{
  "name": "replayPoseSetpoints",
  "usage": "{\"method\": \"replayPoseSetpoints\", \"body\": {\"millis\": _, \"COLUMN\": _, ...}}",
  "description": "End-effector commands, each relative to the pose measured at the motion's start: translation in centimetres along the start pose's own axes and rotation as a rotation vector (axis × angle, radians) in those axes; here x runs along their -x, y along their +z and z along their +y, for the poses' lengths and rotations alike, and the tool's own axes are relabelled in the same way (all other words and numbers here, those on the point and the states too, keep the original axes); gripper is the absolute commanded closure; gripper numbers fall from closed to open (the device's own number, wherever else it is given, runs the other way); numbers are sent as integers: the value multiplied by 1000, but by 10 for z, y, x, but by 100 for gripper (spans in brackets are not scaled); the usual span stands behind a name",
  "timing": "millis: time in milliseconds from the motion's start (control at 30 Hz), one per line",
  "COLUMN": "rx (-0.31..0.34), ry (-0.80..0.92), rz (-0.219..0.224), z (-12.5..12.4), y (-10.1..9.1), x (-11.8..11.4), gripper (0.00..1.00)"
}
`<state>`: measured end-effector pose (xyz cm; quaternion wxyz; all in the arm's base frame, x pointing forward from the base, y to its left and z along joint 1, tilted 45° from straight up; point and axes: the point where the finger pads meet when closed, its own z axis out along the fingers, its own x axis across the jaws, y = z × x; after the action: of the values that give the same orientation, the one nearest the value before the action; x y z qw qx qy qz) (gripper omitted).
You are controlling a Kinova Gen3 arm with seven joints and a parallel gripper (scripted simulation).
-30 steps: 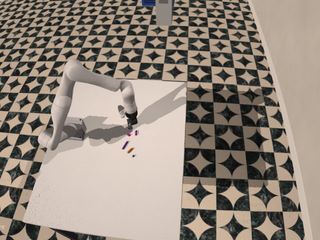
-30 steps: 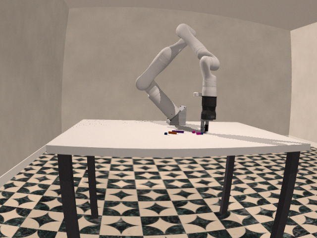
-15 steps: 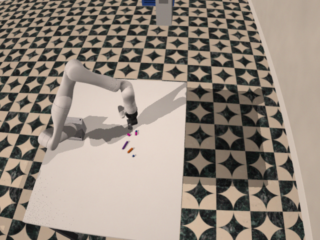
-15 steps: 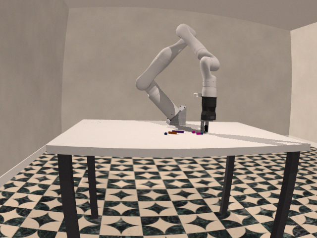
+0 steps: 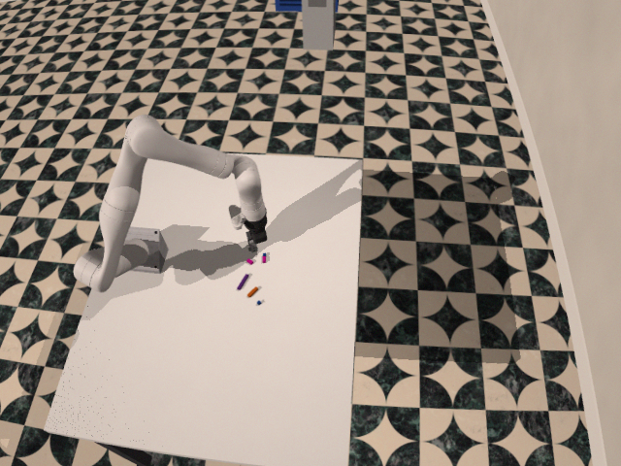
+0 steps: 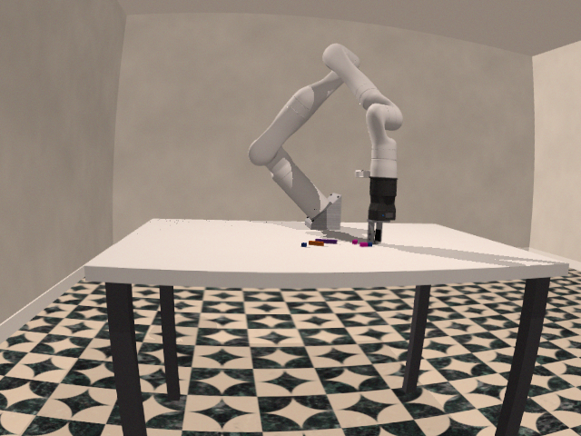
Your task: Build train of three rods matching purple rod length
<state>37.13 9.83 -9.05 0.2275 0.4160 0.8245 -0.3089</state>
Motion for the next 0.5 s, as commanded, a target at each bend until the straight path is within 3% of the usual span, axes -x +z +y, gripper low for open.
{"method": "replayPoseSetpoints", "body": {"millis": 0, "rx": -2, "ry": 1, "rz": 4, "z": -2, "y": 2, "x": -2, "gripper": 46}}
{"method": "replayPoseSetpoints", "body": {"millis": 300, "rx": -2, "ry": 1, "rz": 4, "z": -2, "y": 2, "x": -2, "gripper": 46}}
{"method": "replayPoseSetpoints", "body": {"millis": 333, "rx": -2, "ry": 1, "rz": 4, "z": -2, "y": 2, "x": -2, "gripper": 76}}
{"method": "replayPoseSetpoints", "body": {"millis": 467, "rx": -2, "ry": 1, "rz": 4, "z": -2, "y": 2, "x": -2, "gripper": 76}}
